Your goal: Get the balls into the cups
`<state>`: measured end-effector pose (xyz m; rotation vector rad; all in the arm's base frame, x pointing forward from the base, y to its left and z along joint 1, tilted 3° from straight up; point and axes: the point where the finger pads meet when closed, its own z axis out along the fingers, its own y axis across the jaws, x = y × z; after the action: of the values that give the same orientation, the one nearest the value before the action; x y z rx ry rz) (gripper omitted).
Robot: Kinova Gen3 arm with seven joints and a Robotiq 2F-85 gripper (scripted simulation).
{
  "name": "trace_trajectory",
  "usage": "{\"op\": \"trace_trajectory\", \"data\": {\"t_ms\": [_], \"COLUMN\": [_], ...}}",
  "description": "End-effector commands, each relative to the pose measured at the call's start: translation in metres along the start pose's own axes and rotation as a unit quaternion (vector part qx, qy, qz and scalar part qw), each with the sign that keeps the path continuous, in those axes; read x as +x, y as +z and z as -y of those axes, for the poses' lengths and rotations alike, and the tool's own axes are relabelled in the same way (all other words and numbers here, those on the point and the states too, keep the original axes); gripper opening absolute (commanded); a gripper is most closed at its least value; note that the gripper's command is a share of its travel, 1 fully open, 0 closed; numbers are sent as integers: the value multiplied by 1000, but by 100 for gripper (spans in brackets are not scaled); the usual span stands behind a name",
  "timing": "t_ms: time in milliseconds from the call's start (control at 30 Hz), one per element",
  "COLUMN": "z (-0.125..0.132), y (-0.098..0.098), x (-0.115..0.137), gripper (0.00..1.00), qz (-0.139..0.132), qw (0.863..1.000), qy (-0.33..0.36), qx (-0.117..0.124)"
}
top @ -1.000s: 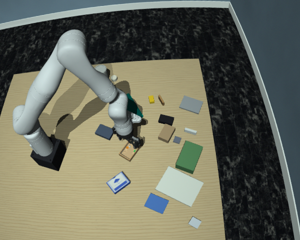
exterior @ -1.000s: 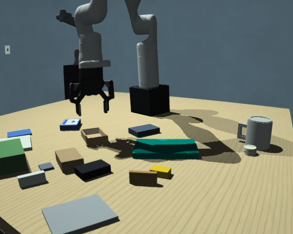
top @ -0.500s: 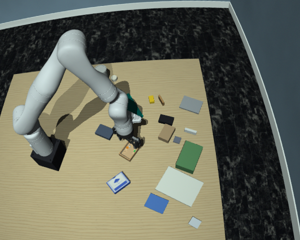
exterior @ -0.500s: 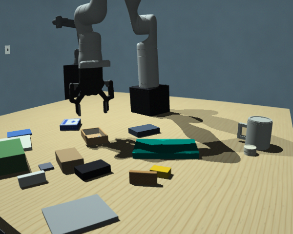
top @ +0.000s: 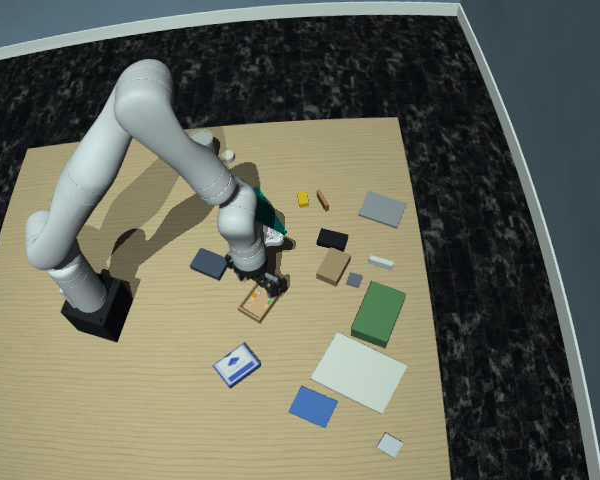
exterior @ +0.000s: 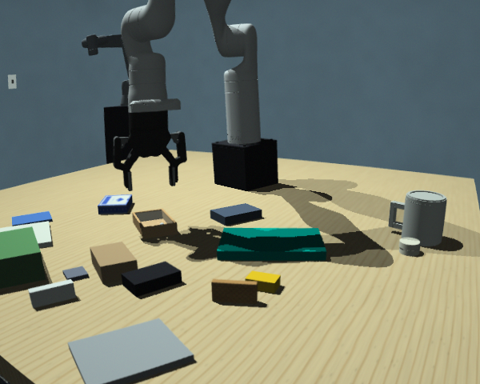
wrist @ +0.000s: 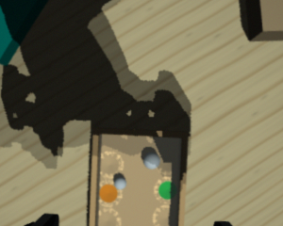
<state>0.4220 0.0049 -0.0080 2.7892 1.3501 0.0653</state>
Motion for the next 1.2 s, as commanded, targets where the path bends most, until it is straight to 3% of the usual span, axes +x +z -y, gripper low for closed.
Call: {"op": "trace_trajectory", "data": {"t_ms": [0,400,1167], "z": [0,0,0], "y": [0,10,52], "x": [0,0,0], "gripper": [92,92,92], "qz": [0,0,0], "qw": [1000,1000,1000], "qy": [0,0,0], "qx": [0,0,0]}}
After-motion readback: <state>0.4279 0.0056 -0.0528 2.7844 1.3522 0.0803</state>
